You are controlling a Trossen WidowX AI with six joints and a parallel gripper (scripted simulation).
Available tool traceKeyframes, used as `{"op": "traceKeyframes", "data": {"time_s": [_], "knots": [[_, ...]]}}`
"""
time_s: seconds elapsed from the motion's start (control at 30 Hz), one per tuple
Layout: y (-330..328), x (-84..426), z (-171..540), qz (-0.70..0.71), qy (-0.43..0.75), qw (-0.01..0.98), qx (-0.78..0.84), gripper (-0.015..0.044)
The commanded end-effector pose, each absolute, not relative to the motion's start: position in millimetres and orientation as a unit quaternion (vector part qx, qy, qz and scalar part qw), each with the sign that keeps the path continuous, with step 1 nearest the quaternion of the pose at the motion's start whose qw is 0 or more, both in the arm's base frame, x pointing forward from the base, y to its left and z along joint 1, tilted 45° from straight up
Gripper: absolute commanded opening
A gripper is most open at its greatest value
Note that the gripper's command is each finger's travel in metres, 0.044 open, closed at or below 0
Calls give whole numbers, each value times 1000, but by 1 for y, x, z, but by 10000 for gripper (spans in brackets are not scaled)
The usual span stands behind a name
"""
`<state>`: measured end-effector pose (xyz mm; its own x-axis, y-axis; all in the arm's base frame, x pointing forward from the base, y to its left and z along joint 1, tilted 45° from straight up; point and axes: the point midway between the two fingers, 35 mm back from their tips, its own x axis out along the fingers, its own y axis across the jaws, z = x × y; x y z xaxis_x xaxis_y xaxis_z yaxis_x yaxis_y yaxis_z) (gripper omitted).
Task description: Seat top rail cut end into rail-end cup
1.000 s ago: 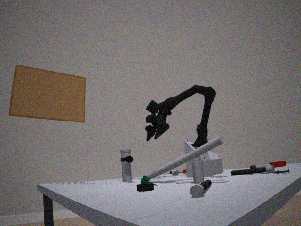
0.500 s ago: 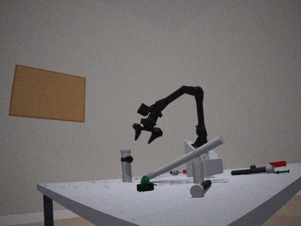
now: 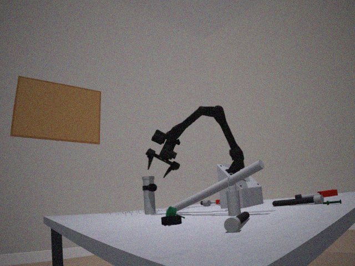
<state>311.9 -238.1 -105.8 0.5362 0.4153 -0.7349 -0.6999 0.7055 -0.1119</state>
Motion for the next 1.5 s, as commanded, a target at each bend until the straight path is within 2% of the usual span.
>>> {"op": "traceKeyframes", "data": {"time_s": [0.0,0.3,1.47], "knots": [[-243,315,-106,329,349,849,-222,440],[-213,319,-136,330,348,849,-222,440],[-194,347,-172,330,348,849,-222,440]]}}
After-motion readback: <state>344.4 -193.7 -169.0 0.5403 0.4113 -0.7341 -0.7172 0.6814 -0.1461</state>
